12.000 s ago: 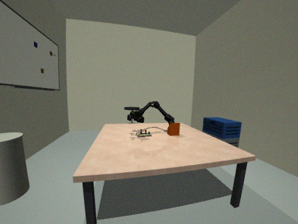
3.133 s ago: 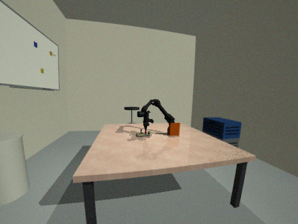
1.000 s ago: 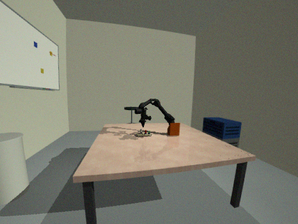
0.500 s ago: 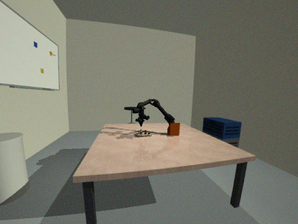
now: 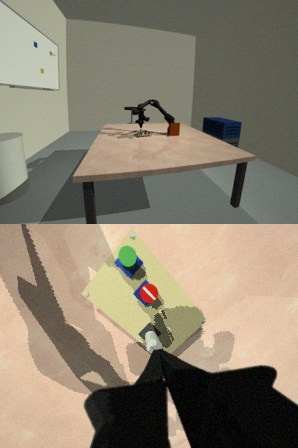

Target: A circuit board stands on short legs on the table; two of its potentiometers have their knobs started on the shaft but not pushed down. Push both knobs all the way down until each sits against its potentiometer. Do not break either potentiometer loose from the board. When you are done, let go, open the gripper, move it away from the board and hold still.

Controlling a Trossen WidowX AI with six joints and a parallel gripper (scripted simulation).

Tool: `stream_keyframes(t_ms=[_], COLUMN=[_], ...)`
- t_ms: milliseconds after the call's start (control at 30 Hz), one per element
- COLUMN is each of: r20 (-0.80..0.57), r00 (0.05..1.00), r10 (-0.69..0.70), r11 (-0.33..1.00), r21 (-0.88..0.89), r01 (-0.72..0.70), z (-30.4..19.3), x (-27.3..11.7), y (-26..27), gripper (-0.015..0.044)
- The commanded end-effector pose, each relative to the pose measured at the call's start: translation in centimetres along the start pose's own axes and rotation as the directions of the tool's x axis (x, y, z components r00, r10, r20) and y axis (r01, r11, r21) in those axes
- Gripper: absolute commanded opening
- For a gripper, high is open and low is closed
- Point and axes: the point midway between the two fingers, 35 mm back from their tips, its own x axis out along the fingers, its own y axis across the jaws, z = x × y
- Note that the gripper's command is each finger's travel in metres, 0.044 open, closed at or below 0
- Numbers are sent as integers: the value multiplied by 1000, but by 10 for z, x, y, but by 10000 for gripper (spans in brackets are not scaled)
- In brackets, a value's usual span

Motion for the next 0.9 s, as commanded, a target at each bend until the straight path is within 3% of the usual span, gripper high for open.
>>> stream_keyframes(t_ms=[0, 867], r20=[0, 0], r00=[1000, 1000], r10=[7, 7], r11=[1000, 1000], r21=[-8, -8], r01=[-7, -7], z=[1, 1], x=[8, 12], y=[1, 1], gripper=[0, 0])
